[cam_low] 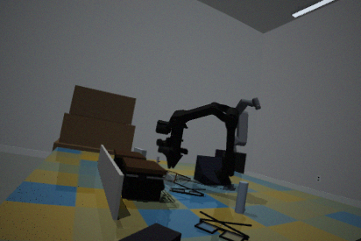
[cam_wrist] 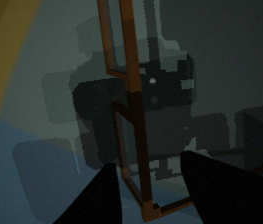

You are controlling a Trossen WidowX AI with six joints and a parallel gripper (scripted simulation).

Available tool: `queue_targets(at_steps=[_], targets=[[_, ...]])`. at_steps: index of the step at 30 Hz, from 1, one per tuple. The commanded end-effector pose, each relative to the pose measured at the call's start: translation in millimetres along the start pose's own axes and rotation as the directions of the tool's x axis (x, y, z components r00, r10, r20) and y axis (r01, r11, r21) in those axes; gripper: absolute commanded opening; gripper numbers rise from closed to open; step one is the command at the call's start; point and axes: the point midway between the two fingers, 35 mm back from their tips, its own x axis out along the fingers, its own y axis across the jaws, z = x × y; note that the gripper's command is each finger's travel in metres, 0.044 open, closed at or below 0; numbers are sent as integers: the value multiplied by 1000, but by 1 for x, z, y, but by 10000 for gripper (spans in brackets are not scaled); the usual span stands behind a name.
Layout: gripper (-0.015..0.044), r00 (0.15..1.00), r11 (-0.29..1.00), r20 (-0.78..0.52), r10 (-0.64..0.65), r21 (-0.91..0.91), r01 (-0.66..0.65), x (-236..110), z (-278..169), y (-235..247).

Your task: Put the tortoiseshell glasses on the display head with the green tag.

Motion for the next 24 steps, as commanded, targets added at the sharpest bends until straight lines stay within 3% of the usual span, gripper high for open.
queue_targets(at_steps=[1,24], targets=[[140,1000,1000,-11,0,8,0,8,-2,-1],[140,1000,1000,-13,2,8,-1,40,-4,-2]])
